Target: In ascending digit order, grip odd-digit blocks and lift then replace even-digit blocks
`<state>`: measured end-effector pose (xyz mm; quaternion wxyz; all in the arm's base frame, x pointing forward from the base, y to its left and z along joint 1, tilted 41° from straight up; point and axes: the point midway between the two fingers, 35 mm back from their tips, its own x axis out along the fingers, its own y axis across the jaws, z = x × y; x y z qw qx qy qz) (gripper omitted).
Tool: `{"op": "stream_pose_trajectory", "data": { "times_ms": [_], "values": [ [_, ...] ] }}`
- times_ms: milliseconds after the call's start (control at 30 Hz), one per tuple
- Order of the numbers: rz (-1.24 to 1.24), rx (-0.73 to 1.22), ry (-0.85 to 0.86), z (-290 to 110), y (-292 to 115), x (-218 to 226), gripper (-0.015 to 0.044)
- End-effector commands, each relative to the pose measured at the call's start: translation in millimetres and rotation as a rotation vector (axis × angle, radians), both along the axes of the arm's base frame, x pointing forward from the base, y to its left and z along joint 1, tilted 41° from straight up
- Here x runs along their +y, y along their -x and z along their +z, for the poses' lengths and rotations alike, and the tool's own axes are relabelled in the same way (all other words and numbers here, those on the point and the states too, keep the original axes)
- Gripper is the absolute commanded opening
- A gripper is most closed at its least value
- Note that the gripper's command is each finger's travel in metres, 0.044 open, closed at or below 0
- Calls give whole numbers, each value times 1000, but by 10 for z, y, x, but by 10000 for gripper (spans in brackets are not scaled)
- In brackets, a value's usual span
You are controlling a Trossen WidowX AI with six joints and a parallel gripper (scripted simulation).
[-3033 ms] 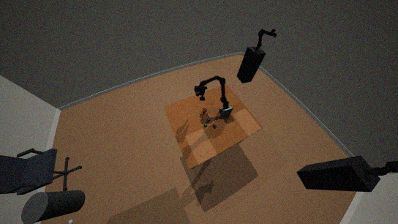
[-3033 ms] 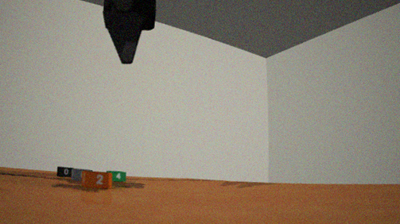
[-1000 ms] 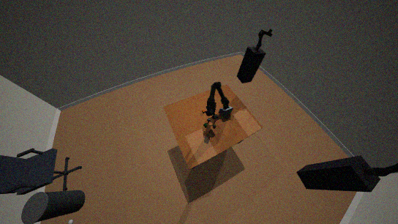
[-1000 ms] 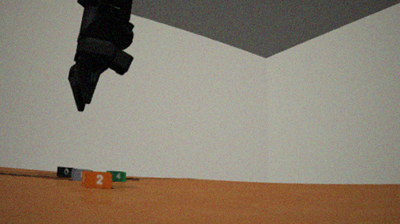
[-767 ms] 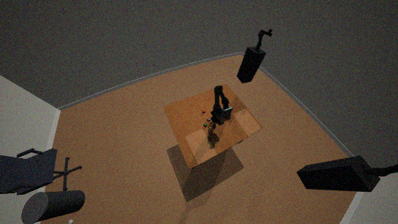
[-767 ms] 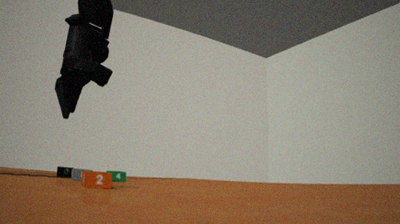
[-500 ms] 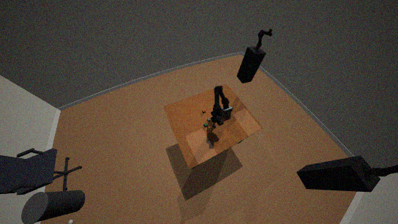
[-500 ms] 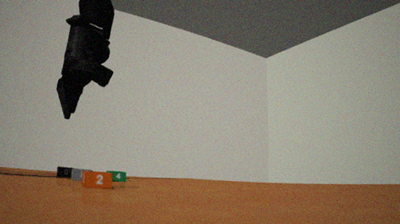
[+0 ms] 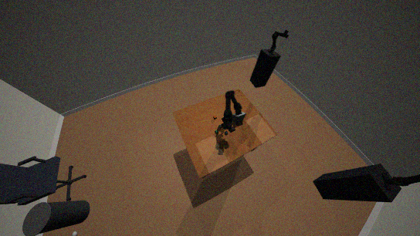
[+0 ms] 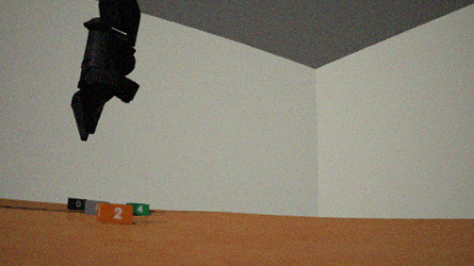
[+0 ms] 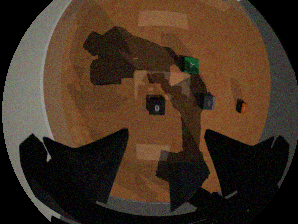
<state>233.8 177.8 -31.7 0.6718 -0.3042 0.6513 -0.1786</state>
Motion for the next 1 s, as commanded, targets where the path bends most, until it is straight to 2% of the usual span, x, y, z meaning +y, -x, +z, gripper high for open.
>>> {"op": "stream_pose_trajectory", "data": {
  "times_ms": [0,100,167,967],
  "values": [
    [-13,-10,-3,127,-455,-106,400],
    [-14,-13,3,307,-897,-291,400],
    [-15,-14,6,350,-991,-344,400],
    [-15,-14,5,339,-968,-330,400]
  ]
}}
